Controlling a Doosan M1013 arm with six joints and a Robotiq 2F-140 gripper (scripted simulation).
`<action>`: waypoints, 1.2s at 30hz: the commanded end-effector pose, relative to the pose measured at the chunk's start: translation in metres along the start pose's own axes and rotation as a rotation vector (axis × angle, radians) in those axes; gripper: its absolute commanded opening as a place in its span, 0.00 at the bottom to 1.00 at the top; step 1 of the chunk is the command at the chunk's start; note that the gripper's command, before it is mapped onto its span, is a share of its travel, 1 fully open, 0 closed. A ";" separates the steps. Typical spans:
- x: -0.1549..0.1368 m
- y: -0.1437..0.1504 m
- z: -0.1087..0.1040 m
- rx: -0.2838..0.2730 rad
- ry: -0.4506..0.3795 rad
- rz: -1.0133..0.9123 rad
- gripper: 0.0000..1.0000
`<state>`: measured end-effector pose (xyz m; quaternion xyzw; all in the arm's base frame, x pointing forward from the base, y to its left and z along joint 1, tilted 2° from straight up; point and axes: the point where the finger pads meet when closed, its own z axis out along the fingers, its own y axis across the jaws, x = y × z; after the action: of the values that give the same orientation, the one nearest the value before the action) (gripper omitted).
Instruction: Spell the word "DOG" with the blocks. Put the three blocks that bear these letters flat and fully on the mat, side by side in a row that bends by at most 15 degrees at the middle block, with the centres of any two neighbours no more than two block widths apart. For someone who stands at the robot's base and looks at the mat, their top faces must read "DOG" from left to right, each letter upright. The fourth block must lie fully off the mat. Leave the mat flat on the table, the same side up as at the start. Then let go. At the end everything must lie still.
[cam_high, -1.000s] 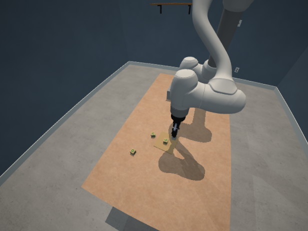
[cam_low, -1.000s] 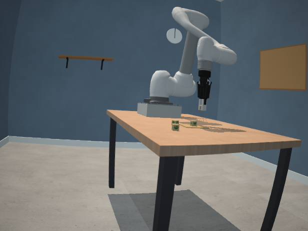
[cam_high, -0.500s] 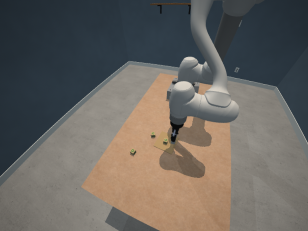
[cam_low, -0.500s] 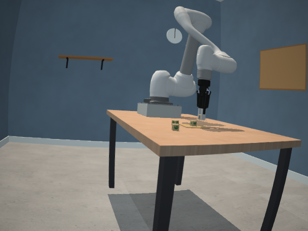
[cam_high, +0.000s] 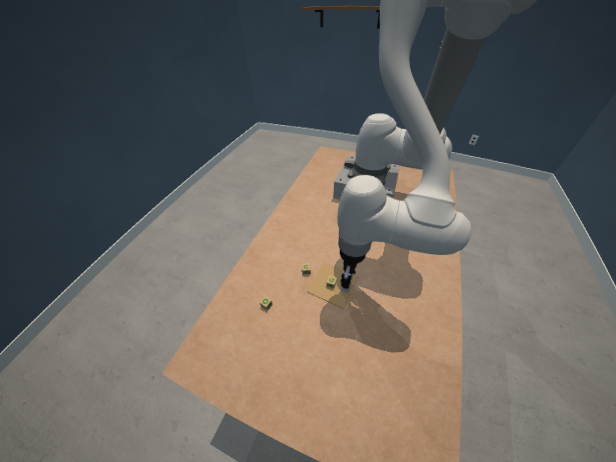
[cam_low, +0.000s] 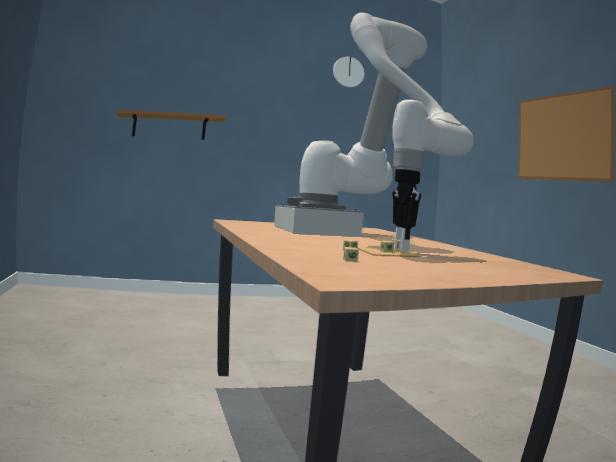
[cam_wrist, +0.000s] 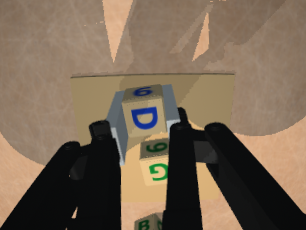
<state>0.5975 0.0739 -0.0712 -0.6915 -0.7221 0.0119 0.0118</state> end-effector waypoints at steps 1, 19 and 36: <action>0.000 0.000 0.000 0.000 0.000 0.000 0.16; 0.000 0.000 0.001 0.000 0.000 0.000 0.16; 0.000 0.000 0.004 0.000 0.000 0.000 0.16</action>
<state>0.5974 0.0739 -0.0754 -0.6915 -0.7221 0.0119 0.0118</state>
